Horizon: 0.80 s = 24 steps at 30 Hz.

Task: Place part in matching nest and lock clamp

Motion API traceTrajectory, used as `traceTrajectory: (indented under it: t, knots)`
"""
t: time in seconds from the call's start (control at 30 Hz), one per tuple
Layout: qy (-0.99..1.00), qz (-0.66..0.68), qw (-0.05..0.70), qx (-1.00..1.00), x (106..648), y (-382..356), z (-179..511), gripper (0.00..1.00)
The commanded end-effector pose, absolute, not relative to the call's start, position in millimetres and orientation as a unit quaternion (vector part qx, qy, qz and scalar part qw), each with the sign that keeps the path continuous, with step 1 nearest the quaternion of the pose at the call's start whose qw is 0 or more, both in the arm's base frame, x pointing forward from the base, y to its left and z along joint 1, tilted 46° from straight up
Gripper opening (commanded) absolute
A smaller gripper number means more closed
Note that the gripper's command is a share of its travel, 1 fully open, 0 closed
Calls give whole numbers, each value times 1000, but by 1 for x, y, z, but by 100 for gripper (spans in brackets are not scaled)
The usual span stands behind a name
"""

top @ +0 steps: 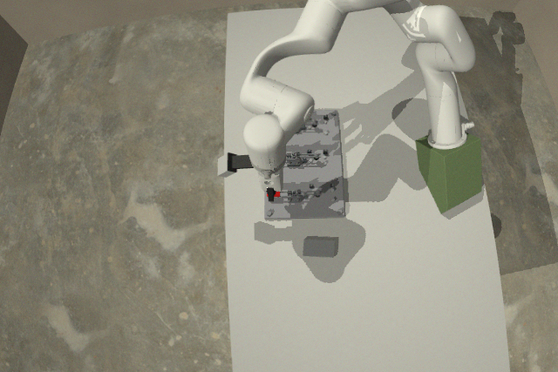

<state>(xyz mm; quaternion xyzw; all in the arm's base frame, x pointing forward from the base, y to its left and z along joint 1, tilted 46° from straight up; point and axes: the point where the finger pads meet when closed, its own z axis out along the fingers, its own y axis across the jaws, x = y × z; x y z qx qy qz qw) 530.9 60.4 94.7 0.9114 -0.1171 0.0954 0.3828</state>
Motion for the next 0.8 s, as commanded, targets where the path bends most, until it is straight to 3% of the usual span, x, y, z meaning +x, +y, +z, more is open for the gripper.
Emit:
traceTrajectory:
  t: [0.0, 0.77]
  knots:
    - [-117, 98, 382, 912, 534, 50, 84, 47]
    - [-117, 98, 382, 912, 541, -12, 25, 47]
